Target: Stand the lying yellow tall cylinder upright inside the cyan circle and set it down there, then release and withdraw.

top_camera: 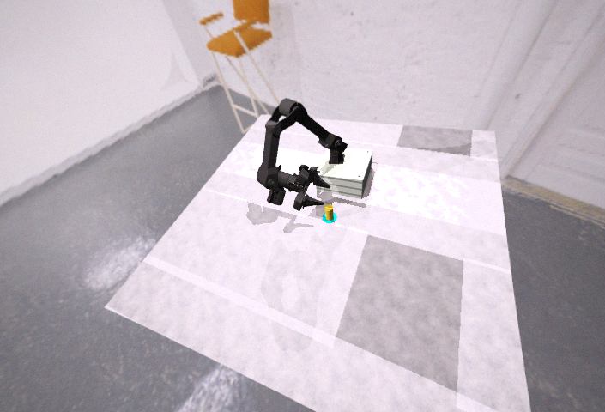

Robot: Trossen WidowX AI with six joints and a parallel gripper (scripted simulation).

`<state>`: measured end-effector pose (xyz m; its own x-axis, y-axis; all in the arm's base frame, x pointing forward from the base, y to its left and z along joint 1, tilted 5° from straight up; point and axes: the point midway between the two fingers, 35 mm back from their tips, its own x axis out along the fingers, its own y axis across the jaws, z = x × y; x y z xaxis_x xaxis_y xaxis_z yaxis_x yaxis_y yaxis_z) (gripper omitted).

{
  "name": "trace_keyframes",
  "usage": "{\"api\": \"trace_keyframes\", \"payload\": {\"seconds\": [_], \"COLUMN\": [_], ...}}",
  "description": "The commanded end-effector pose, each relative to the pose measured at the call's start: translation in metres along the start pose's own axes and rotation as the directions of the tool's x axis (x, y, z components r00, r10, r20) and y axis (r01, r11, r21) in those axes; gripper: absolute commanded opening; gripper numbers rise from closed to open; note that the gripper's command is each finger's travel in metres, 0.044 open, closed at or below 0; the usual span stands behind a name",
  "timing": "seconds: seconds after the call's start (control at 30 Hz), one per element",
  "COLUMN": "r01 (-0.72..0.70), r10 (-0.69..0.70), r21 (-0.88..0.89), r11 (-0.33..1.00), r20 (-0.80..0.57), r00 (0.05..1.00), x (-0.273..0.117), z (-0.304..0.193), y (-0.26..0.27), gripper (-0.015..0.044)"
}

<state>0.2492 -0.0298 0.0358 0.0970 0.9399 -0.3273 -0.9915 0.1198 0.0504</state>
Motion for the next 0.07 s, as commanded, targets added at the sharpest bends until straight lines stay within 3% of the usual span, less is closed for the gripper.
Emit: {"api": "trace_keyframes", "payload": {"seconds": [0.0,0.03], "r01": [-0.109,-0.149], "r10": [0.111,0.153], "r21": [0.026,0.041], "r11": [0.994,0.988], "r20": [-0.102,-0.153], "r00": [0.989,0.976], "x": [0.0090,0.0123], "z": [0.0077,0.0089], "y": [0.0090,0.0120], "gripper": [0.0400,0.0400]}}
